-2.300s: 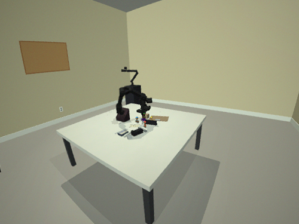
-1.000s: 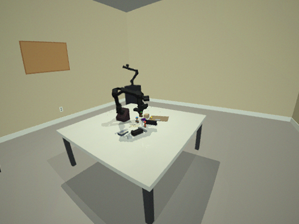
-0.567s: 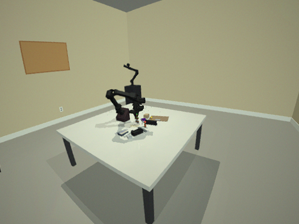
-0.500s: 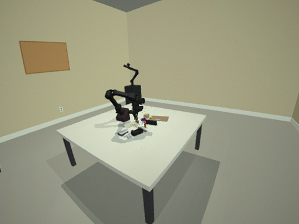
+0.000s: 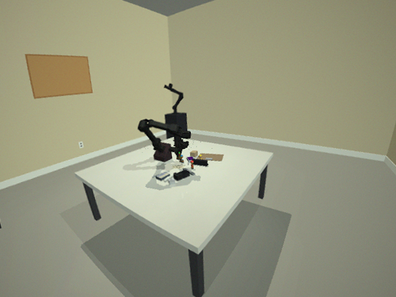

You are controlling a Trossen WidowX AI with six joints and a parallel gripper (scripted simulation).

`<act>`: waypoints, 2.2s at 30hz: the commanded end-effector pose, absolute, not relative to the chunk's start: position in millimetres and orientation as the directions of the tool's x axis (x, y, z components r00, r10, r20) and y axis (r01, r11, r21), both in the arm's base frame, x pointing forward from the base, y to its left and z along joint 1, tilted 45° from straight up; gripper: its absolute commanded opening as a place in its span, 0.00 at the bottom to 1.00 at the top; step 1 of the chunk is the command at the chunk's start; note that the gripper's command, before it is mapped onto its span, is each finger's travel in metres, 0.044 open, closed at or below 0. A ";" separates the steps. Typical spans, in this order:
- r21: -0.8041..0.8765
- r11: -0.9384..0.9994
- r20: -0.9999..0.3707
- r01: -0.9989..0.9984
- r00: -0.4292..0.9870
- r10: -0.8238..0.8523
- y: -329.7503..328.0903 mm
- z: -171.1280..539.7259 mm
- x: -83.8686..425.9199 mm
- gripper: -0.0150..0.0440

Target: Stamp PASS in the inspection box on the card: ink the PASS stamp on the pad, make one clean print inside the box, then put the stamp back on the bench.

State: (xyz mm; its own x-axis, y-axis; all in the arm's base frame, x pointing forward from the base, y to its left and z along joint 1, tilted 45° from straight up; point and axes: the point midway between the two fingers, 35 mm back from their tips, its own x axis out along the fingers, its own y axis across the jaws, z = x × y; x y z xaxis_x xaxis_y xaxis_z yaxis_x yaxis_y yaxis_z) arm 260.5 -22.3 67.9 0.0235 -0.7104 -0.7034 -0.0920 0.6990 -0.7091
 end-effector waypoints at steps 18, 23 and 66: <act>-0.710 0.697 -0.702 -0.099 0.022 -0.712 -33.1 57.0 260.5 0.25; -0.710 0.697 -0.702 -0.099 0.023 -0.712 -35.4 54.6 260.8 0.25; -0.711 0.697 -0.702 -0.099 0.026 -0.712 -55.8 34.6 260.8 0.25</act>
